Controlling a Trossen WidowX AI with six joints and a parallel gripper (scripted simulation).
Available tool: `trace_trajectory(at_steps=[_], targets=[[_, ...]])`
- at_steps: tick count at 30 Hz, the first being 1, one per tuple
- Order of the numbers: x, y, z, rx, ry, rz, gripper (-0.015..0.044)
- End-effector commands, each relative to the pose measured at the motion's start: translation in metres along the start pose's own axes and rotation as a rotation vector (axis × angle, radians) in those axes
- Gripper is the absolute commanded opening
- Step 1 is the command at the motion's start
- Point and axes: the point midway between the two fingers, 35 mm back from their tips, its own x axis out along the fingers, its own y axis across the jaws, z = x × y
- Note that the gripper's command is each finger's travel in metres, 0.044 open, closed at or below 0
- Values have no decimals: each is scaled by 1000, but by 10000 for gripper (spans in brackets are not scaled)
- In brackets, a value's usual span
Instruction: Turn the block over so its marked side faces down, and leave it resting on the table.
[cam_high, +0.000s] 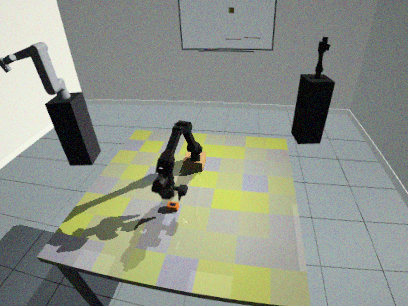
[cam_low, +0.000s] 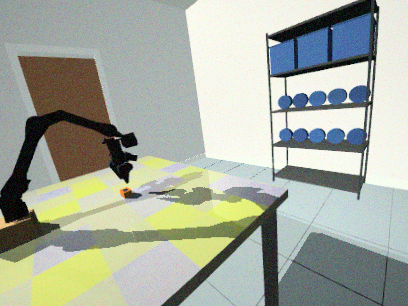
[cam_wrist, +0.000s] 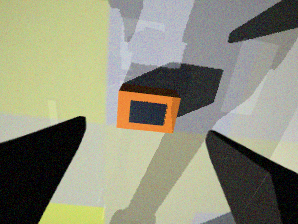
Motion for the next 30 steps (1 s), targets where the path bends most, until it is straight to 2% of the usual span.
trace_trajectory(at_steps=[1,30], targets=[[14,-1,-5,-4,23,-2,440],[54,-1,-7,-4,24,-2,440]])
